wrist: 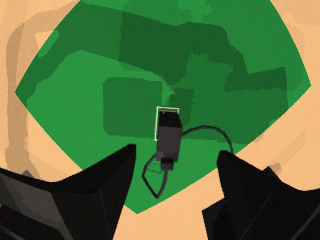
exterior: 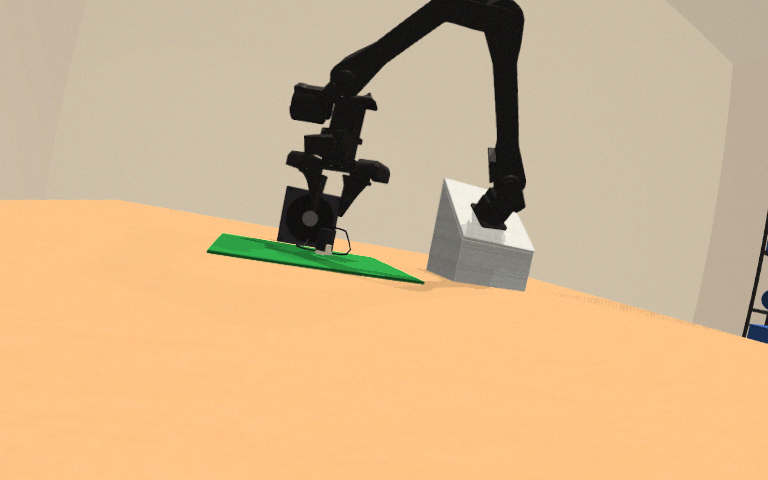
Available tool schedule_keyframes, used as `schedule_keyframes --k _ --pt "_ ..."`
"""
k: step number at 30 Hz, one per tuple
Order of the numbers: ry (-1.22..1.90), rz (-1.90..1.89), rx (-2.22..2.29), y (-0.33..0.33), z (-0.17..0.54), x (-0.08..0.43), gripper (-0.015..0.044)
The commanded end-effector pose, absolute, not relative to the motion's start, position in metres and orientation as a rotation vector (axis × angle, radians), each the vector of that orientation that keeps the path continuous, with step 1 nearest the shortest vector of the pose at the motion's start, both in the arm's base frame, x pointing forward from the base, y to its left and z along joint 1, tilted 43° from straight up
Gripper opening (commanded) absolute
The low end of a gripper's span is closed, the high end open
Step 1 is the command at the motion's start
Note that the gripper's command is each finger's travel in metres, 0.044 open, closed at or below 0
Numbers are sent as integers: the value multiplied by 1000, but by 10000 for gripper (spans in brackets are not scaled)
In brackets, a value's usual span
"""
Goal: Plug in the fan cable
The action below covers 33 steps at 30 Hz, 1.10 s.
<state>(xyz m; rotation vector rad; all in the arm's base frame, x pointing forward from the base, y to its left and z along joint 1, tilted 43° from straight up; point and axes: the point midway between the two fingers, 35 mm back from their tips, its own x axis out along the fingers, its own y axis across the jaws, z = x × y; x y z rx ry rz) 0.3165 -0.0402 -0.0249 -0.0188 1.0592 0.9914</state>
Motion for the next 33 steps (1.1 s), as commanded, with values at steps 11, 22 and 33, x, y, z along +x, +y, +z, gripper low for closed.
schedule_keyframes --k 11,22,33 --pt "1062 1007 -20 15 43 400 260" --pt "1062 1007 -20 15 43 400 260" --pt "1062 1007 -20 15 43 400 260"
